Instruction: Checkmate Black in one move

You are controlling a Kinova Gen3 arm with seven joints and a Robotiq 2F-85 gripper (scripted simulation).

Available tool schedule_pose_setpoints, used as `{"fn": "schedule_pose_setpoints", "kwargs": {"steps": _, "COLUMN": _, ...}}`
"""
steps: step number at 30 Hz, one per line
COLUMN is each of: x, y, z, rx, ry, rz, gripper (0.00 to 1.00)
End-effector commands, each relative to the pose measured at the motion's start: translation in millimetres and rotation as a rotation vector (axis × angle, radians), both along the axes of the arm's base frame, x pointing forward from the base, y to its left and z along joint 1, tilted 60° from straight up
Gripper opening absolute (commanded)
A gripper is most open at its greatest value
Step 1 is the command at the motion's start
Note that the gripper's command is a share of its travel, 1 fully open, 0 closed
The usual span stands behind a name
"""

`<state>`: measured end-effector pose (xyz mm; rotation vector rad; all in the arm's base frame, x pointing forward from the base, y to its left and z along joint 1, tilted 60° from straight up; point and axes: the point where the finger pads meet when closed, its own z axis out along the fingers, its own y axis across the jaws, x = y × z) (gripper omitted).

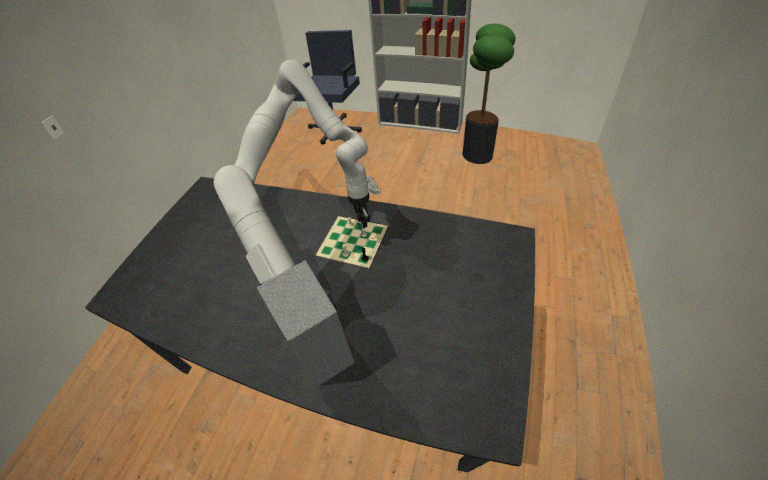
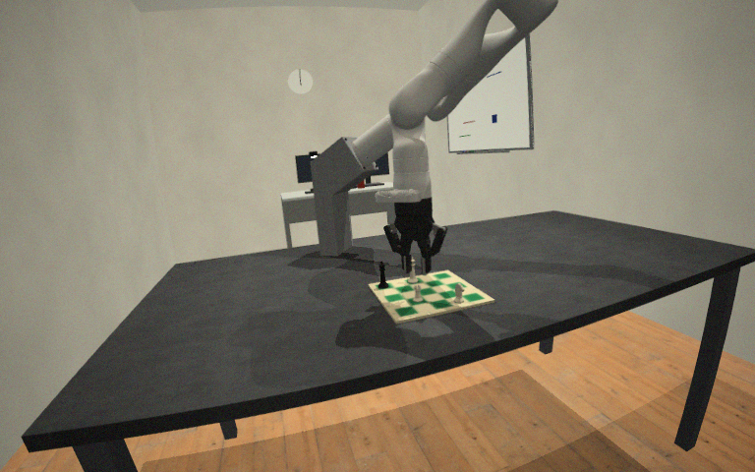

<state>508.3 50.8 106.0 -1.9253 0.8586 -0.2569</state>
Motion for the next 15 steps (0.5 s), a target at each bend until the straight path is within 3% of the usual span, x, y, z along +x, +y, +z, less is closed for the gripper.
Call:
{"fn": "schedule_pose_setpoints", "kwargs": {"steps": 1, "x": 1.3, "y": 3.8, "z": -2.8, "rx": 0.002, "ry": 0.002, "rz": 0.003, "gripper": 0.37}}
{"fn": "schedule_pose_setpoints", "kwargs": {"steps": 15, "x": 8.0, "y": 12.7, "z": -9.1, "rx": 0.002, "ry": 0.002, "rz": 0.003, "gripper": 0.37}}
